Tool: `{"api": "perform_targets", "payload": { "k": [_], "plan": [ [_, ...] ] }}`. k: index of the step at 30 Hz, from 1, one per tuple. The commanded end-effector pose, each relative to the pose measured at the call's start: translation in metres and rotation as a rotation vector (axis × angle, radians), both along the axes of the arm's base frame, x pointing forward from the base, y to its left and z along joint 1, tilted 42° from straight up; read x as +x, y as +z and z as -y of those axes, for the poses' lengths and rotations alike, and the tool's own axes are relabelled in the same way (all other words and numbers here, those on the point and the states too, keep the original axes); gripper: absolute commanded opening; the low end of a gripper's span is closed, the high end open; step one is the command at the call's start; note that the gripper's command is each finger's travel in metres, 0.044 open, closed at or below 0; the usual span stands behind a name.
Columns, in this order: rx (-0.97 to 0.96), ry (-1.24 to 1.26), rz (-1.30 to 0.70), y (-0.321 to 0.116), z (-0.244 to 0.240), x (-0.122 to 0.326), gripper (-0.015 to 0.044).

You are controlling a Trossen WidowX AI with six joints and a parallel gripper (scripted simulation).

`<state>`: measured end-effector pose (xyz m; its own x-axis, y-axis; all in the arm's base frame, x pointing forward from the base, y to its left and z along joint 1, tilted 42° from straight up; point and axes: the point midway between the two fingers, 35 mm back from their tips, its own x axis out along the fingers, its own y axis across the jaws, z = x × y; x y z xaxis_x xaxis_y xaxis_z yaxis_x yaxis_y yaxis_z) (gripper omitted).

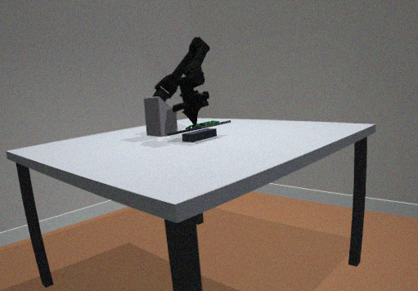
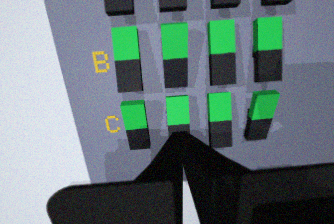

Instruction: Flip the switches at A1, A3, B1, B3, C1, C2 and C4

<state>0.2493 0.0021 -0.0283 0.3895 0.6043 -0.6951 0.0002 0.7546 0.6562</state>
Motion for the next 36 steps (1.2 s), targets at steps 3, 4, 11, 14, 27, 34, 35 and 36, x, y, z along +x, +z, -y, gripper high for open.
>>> {"api": "perform_targets", "payload": {
  "k": [3, 4, 11, 14, 27, 34, 35, 36],
  "plan": [
    [0.001, -0.002, -0.003, -0.001, -0.001, 0.000, 0.0000],
    [0.001, -0.002, -0.003, -0.001, -0.001, 0.000, 0.0000],
    [0.001, -0.002, -0.003, -0.002, -0.002, 0.000, 0.0000],
    [-0.001, 0.001, 0.001, 0.000, 0.000, 0.001, 0.0000],
    [-0.002, 0.016, -0.024, 0.043, 0.040, -0.022, 0.0000],
    [-0.005, 0.016, -0.023, 0.015, 0.082, -0.006, 0.0000],
    [-0.005, 0.016, -0.023, 0.015, 0.083, -0.005, 0.0000],
    [-0.005, 0.016, -0.023, 0.015, 0.083, -0.005, 0.0000]
  ]
}}
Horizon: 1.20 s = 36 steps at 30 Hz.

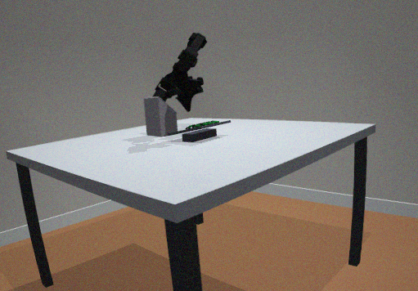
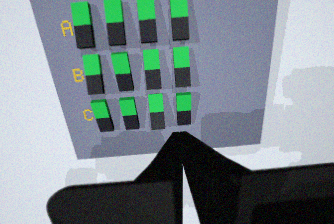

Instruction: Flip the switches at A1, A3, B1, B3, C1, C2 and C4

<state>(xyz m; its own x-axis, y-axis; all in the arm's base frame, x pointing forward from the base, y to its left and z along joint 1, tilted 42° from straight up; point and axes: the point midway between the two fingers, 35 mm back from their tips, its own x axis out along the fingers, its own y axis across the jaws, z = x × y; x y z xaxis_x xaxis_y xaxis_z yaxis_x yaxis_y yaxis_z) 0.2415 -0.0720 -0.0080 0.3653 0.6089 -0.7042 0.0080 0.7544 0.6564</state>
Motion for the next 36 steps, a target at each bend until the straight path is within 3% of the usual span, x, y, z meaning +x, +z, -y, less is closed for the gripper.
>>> {"api": "perform_targets", "payload": {
  "k": [1, 8, 36],
  "plan": [
    [-0.005, 0.004, 0.002, -0.006, 0.009, 0.003, 0.0000],
    [-0.004, 0.022, -0.017, -0.030, -0.012, 0.016, 0.0000],
    [-0.003, 0.021, -0.016, -0.047, -0.027, 0.025, 0.0000]
  ]
}}
